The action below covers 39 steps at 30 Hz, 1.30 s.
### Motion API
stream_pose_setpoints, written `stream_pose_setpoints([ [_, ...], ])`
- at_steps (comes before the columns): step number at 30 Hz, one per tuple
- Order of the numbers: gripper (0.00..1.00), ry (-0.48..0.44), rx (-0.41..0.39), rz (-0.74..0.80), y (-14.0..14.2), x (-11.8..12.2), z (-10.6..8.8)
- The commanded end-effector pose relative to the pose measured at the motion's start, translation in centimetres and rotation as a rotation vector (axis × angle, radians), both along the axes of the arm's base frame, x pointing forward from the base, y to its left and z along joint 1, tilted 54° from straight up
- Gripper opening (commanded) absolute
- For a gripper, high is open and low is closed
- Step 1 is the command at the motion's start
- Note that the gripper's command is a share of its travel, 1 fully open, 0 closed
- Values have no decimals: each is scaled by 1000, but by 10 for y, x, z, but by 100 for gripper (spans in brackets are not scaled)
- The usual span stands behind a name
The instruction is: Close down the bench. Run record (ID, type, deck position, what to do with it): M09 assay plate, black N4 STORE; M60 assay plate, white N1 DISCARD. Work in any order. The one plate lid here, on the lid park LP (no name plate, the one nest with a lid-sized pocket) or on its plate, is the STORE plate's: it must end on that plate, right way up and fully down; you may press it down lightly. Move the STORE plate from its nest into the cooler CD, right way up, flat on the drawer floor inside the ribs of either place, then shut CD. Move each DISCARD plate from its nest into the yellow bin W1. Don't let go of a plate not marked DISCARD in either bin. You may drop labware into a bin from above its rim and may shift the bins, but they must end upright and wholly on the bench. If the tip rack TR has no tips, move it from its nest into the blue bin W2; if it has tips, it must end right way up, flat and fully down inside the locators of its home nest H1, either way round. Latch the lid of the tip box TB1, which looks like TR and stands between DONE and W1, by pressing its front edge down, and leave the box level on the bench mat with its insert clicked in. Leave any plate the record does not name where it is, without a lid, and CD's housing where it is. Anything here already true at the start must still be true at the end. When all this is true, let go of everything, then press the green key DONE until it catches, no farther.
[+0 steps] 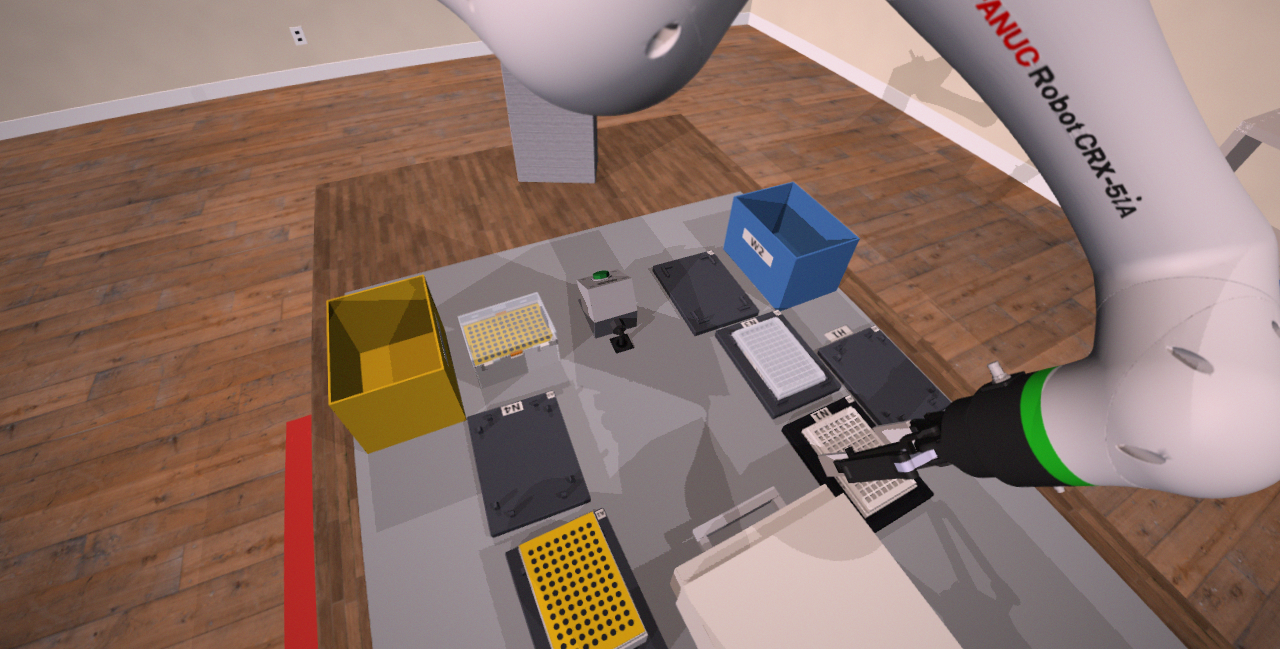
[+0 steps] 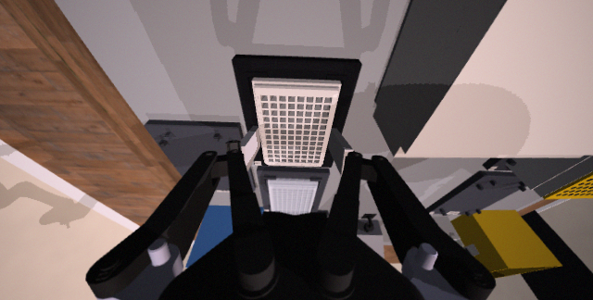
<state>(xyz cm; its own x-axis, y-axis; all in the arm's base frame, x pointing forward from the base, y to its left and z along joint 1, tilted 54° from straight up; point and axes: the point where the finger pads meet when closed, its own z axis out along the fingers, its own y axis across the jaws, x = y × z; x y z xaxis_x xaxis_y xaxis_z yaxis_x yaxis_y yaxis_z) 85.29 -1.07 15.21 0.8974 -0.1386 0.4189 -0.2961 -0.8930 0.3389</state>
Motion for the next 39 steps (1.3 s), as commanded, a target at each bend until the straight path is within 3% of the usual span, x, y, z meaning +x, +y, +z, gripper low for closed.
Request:
stream_pose_setpoints([
  [1,58,0,0,0,0,0,0],
  [9,55,0,0,0,0,0,0],
  [10,0,0,0,0,0,0,0],
  [39,0,0,0,0,1,-1,1],
])
